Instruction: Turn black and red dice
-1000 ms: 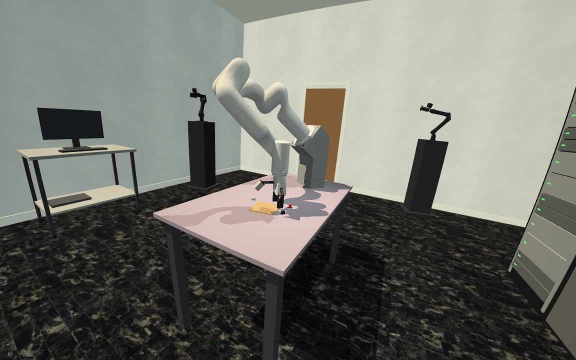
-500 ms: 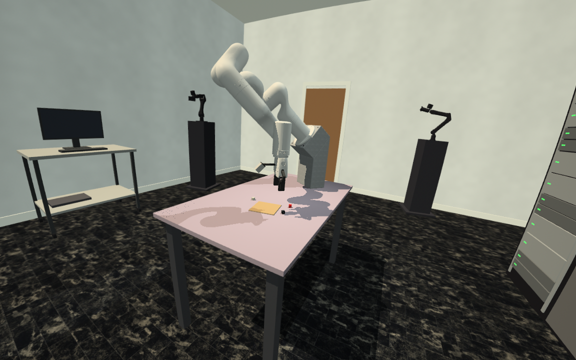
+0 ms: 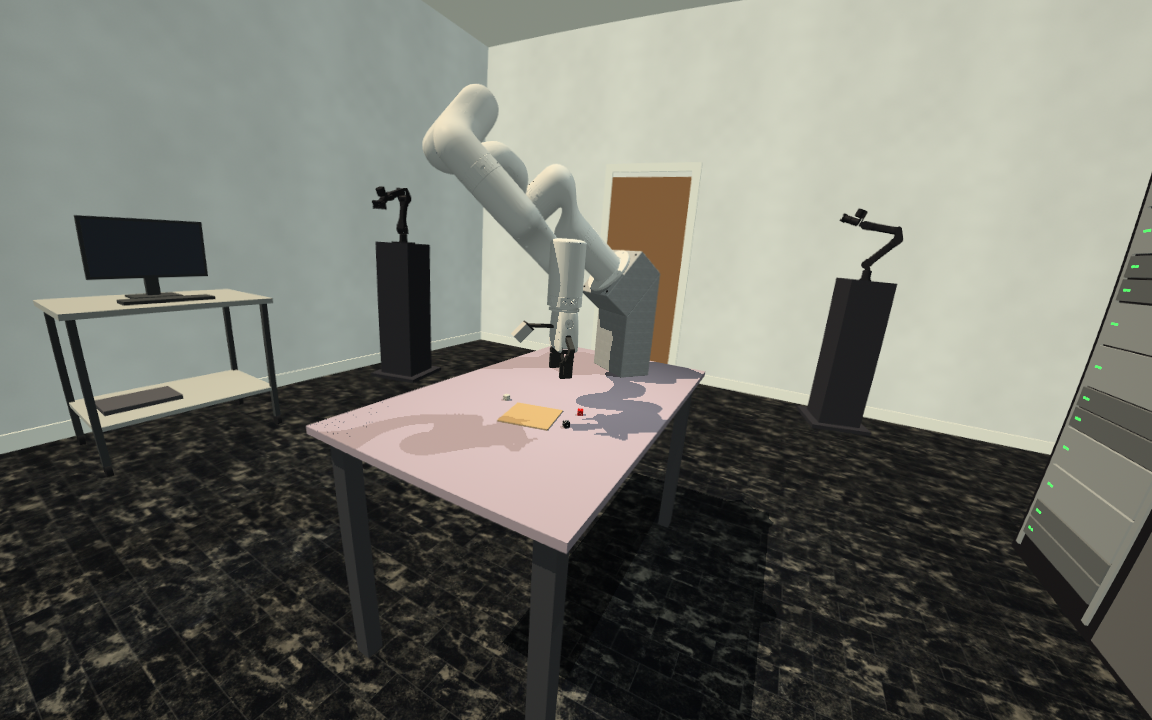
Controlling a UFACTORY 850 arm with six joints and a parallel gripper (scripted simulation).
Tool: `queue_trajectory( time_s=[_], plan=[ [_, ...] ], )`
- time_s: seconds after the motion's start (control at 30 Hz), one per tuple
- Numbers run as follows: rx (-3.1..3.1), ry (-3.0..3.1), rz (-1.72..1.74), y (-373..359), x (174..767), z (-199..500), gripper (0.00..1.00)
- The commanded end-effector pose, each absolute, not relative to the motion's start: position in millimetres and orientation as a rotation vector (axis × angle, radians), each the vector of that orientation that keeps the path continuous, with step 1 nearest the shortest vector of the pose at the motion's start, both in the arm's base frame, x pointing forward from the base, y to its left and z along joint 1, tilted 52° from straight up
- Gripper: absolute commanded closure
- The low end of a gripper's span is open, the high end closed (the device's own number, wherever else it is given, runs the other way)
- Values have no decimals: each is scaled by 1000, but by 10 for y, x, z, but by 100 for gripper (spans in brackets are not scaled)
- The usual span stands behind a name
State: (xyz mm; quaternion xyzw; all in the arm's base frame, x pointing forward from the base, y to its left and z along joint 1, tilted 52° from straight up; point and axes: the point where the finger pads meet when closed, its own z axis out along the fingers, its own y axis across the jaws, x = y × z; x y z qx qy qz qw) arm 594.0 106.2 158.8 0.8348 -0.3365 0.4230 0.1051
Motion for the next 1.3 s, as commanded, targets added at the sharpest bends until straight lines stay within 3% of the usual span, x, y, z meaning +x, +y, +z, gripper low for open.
queue_trajectory(
  time_s=[0.0,0.77,1.27],
  plan=[
    [2470,-921,1231,1155,5937,1411,0],
    [2469,-930,1233,1184,5937,1343,0],
    [2369,-1421,1334,1163,5976,1302,0]
  ],
)
